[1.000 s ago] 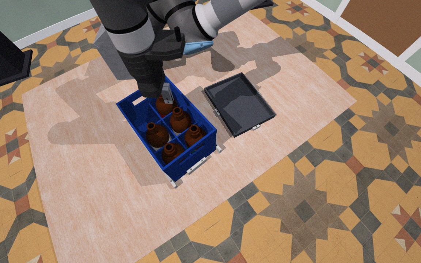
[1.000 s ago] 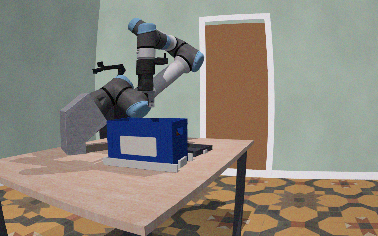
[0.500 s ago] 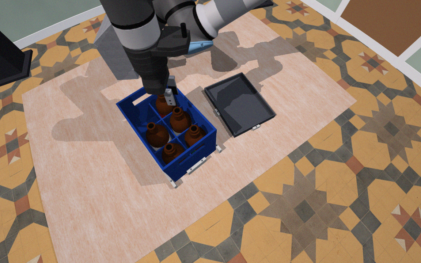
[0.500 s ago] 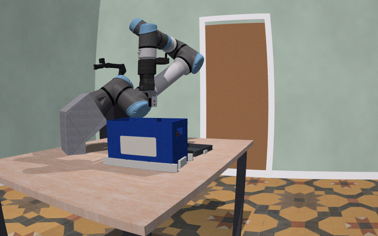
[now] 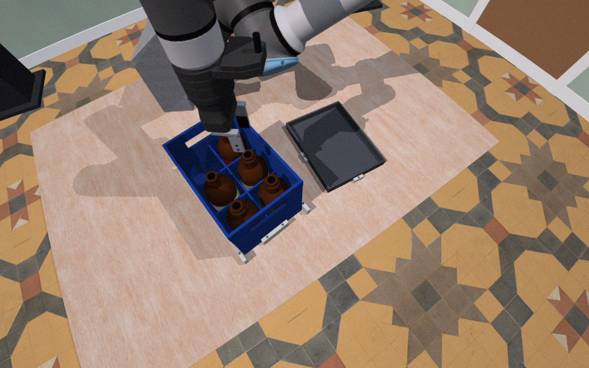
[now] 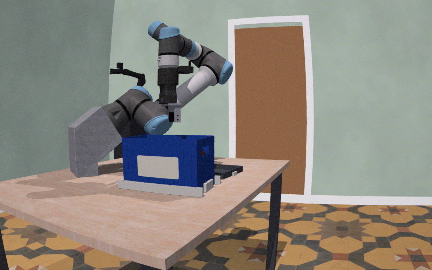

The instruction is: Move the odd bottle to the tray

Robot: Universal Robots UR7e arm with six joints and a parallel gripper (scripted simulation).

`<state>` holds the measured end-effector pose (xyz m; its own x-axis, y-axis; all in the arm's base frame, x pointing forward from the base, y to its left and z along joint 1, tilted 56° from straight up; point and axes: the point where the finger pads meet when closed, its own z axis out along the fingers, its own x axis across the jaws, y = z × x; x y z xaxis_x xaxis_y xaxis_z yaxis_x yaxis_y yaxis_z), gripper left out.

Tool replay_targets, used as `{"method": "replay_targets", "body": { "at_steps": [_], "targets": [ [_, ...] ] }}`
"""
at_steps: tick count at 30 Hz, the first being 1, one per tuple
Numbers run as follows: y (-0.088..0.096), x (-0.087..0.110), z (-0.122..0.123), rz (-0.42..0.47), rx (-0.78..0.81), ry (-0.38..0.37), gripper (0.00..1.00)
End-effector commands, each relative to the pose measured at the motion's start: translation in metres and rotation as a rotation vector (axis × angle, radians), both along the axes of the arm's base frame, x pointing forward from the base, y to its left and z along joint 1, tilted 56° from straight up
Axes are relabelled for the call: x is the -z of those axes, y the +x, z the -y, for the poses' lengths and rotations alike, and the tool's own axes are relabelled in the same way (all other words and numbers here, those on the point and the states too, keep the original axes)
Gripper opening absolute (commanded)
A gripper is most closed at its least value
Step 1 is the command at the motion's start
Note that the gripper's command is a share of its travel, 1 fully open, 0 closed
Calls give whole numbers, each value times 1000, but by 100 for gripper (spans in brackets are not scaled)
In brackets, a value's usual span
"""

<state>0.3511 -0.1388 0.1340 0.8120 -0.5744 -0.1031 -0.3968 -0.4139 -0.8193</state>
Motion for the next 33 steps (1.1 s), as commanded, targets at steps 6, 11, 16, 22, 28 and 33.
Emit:
{"method": "replay_targets", "body": {
  "at_steps": [6, 11, 16, 22, 28, 33],
  "targets": [
    [0, 0, 0, 0, 1, -1, 100],
    [0, 0, 0, 0, 1, -1, 100],
    [0, 0, 0, 0, 1, -1, 100],
    [2, 2, -2, 0, 1, -1, 100],
    [3, 4, -5, 0, 1, -1, 100],
    [6, 7, -9, 0, 1, -1, 100]
  ]
}}
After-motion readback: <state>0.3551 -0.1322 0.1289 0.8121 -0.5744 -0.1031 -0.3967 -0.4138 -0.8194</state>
